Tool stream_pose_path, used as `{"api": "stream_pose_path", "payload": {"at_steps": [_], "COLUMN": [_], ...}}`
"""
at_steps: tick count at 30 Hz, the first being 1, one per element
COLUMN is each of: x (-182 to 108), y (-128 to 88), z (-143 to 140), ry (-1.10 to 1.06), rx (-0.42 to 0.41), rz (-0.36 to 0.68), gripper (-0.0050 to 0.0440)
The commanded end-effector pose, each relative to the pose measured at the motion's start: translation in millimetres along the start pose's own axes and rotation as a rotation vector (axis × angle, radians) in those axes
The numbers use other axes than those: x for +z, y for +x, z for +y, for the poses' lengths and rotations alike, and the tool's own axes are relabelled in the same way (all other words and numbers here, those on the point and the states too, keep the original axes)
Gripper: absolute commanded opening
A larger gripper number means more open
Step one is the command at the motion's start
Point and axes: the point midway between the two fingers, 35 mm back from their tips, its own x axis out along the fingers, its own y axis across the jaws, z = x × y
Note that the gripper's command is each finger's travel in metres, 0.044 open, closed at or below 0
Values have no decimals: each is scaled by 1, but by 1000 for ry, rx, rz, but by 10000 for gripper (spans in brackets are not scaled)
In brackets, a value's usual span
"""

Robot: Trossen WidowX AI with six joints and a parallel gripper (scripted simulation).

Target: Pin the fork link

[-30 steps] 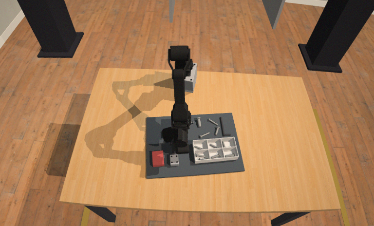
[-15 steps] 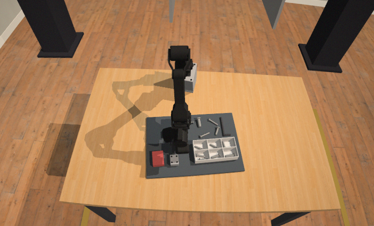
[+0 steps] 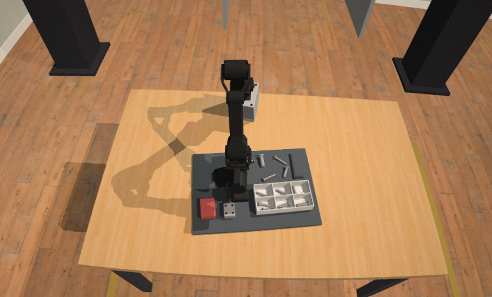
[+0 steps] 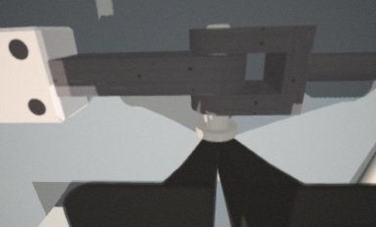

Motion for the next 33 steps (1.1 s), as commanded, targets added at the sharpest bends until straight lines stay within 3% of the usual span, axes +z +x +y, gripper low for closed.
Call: {"api": "stream_pose_path", "payload": {"at_steps": [1, 33], "x": [3, 10], "y": [-3, -3], "z": [5, 5], "ry": [0, -1], "rx": [14, 13], "rz": [-4, -4], "gripper": [-50, -50]}}
